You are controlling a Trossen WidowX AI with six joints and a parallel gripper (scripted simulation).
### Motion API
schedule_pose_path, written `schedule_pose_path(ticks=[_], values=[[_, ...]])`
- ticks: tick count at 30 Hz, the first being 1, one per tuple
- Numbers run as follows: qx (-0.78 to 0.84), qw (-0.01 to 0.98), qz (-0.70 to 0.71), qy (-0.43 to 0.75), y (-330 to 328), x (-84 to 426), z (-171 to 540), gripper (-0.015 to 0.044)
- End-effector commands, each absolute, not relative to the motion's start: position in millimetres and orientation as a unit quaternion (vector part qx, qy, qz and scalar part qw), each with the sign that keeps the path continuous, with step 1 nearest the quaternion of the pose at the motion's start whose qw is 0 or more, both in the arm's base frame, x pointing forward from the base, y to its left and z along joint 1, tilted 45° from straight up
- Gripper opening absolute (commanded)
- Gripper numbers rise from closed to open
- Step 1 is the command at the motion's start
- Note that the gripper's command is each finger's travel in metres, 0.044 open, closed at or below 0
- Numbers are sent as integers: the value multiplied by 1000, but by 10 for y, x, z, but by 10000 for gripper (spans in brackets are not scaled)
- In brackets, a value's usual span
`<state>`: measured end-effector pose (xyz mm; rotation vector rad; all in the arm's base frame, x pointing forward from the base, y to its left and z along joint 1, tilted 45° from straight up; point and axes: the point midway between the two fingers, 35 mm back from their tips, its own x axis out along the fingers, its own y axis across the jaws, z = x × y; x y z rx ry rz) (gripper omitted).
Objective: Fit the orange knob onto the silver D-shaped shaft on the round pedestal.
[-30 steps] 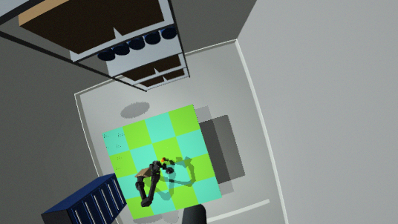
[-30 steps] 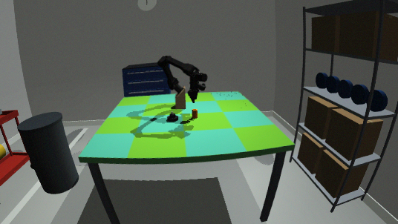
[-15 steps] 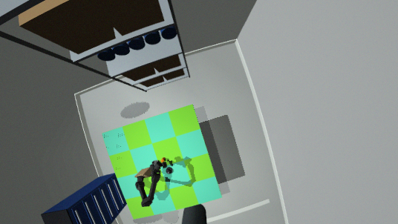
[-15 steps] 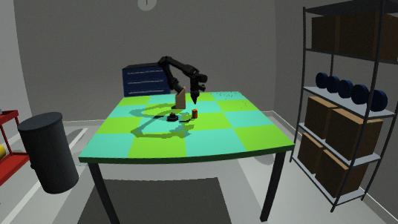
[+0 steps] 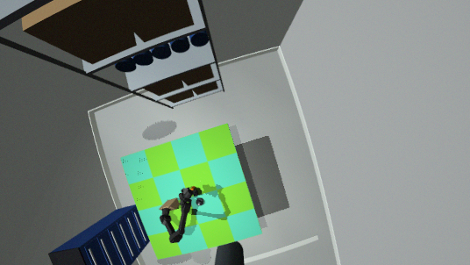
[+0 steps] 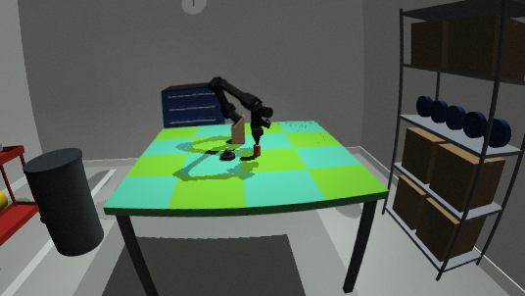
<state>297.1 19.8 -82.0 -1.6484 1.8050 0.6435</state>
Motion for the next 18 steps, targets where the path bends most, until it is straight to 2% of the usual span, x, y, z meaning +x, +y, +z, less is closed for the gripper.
schedule_pose_path(ticks=[1, 18], values=[[-622, 299, 243, 682, 141, 2962, -866, 440], [-622, 299, 243, 682, -54, 2957, -1065, 440]])
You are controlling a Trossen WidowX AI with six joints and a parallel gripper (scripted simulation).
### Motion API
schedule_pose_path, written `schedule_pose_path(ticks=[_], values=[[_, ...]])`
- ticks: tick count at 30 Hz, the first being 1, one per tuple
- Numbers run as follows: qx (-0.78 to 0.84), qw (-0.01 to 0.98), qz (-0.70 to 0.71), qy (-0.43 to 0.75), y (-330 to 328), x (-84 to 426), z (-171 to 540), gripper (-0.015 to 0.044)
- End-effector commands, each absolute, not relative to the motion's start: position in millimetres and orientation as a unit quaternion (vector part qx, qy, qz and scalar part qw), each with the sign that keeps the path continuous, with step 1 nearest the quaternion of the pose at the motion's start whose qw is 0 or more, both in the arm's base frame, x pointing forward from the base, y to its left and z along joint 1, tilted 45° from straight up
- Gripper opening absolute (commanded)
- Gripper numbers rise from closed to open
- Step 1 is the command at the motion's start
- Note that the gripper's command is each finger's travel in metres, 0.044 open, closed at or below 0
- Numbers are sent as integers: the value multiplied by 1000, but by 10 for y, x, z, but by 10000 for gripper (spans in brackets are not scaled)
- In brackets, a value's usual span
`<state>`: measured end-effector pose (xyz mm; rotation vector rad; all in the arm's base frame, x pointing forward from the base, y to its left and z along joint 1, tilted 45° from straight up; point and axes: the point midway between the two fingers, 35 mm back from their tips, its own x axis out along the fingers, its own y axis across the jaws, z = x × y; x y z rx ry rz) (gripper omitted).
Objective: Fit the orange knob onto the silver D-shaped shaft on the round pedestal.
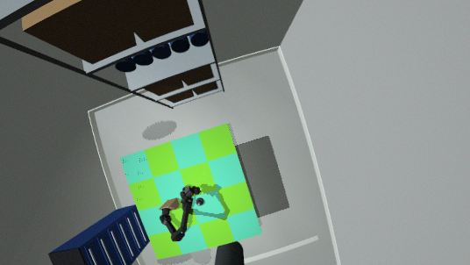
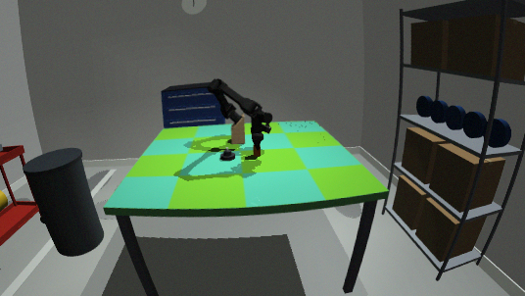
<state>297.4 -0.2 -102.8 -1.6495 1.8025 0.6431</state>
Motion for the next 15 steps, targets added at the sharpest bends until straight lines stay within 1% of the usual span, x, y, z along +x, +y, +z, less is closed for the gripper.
schedule_pose_path(ticks=[1, 15], values=[[-622, 299, 243, 682, -65, 2956, -1076, 440], [-622, 298, 242, 682, -228, 2931, -1228, 440]])
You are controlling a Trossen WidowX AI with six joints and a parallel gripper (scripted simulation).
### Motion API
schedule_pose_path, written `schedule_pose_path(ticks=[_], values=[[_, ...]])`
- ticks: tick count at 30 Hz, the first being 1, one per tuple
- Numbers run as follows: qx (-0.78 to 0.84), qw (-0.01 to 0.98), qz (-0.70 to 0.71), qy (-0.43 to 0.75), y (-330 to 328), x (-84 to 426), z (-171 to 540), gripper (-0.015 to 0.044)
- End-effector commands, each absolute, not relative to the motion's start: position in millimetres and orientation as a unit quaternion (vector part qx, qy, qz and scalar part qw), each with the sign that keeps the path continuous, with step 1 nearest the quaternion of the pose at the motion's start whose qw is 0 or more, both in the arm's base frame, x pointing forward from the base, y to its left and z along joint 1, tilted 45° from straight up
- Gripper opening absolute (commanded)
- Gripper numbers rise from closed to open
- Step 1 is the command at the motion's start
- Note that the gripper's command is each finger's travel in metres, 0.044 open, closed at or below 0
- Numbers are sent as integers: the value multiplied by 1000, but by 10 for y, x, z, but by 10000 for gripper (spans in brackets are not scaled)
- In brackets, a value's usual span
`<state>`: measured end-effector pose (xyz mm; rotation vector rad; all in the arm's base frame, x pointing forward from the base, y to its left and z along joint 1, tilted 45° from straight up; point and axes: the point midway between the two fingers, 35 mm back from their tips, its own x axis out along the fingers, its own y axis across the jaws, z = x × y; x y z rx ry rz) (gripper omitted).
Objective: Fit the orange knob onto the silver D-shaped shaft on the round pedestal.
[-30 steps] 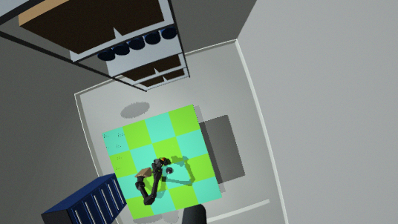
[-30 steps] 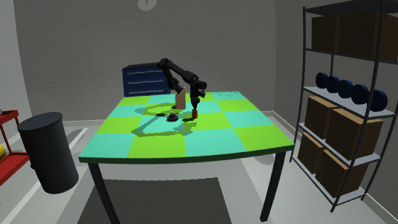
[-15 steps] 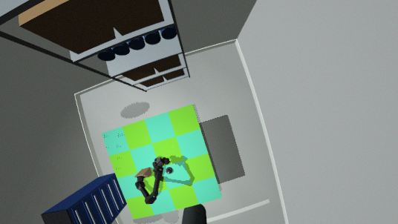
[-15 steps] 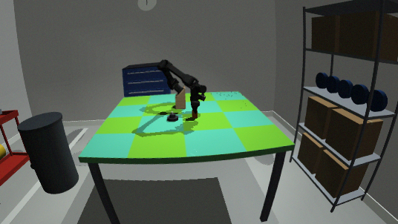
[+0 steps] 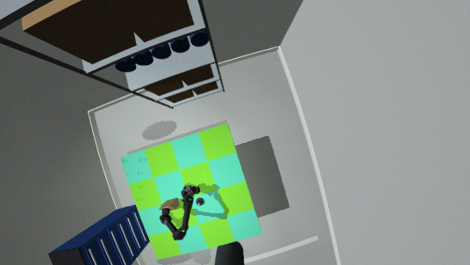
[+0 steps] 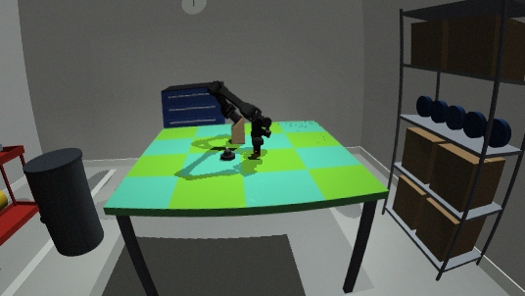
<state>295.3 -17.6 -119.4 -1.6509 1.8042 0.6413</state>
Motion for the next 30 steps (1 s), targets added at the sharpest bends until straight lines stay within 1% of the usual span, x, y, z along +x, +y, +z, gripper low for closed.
schedule_pose_path(ticks=[1, 7, 17, 23, 28, 30], values=[[-622, 298, 242, 682, -239, 2928, -1238, 440], [-622, 298, 242, 682, -290, 2917, -1284, 440], [-622, 298, 242, 682, -290, 2917, -1284, 177], [-622, 298, 242, 682, -290, 2917, -1284, 138], [-622, 330, 244, 667, -136, 3012, -1240, 6], [-622, 328, 246, 668, -55, 3032, -1174, 0]])
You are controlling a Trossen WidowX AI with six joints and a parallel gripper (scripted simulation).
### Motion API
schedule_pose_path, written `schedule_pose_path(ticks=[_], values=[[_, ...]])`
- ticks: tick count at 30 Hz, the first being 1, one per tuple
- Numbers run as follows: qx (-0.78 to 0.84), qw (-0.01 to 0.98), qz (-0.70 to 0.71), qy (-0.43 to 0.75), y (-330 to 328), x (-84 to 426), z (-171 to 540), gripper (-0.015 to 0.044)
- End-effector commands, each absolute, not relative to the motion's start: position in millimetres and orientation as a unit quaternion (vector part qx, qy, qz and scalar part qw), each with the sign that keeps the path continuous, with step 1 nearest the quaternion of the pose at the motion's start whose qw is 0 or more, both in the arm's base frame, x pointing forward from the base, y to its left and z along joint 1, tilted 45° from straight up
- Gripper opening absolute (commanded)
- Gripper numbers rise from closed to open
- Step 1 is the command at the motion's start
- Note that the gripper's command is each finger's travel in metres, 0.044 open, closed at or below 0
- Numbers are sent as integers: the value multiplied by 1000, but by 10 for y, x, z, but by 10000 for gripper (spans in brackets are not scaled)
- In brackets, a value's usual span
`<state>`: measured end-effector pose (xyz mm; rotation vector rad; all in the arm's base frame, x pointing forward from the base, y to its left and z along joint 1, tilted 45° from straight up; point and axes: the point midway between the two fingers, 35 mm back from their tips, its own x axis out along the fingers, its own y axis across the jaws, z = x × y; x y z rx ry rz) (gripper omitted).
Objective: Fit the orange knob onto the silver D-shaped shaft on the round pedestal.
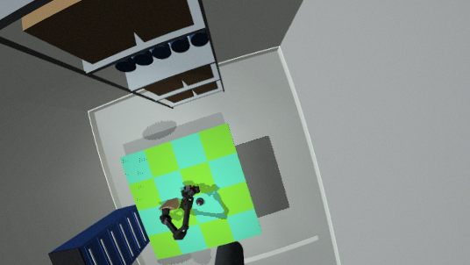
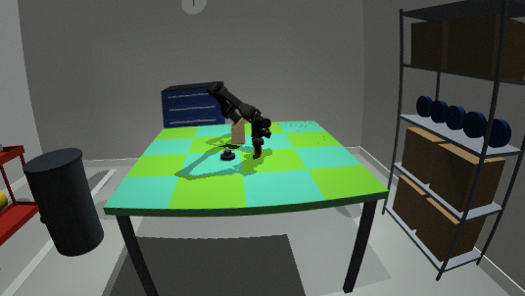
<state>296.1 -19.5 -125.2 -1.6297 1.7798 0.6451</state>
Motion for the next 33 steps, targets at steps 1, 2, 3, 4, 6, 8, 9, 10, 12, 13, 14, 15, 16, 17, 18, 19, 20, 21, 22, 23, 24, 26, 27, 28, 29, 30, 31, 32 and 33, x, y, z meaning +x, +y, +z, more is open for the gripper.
schedule_pose_path(ticks=[1, 2, 3, 4, 6, 8, 9, 10, 12, 13, 14, 15, 16, 17, 18, 19, 20, 21, 22, 23, 24, 26, 27, 28, 29, 30, 31, 32, 33], values=[[-621, 327, 246, 668, -15, 3040, -1140, 0], [-621, 326, 247, 669, 26, 3048, -1105, 0], [-621, 325, 247, 669, 66, 3054, -1069, 0], [-621, 324, 248, 669, 106, 3059, -1032, 0], [-620, 322, 248, 671, 195, 3067, -947, 0], [-620, 319, 249, 672, 285, 3070, -856, 0], [-620, 317, 249, 673, 330, 3070, -809, 0], [-620, 316, 249, 674, 375, 3068, -761, 0], [-620, 312, 248, 676, 464, 3061, -661, 0], [-620, 310, 248, 676, 507, 3055, -610, 0], [-620, 309, 248, 677, 551, 3048, -558, 0], [-620, 307, 247, 678, 594, 3040, -505, 0], [-621, 305, 246, 679, 636, 3031, -451, 0], [-621, 303, 246, 680, 678, 3020, -396, 0], [-621, 301, 245, 681, 711, 3011, -352, 0], [-621, 300, 245, 681, 730, 3005, -326, 0], [-621, 300, 244, 681, 736, 3003, -317, 0], [-621, 300, 244, 681, 736, 3003, -317, 0], [-622, 300, 244, 681, 734, 3004, -320, 0], [-623, 301, 244, 679, 734, 3003, -323, 0], [-626, 302, 243, 677, 736, 3001, -324, 0], [-633, 304, 240, 670, 745, 2994, -321, 0], [-638, 306, 239, 665, 753, 2989, -317, 0], [-644, 308, 236, 659, 764, 2983, -310, 0], [-650, 310, 233, 653, 777, 2975, -301, 0], [-657, 312, 231, 646, 792, 2966, -291, 0], [-664, 315, 227, 639, 807, 2958, -280, 0], [-671, 317, 224, 632, 822, 2949, -269, 0], [-677, 319, 221, 625, 838, 2939, -257, 0]])
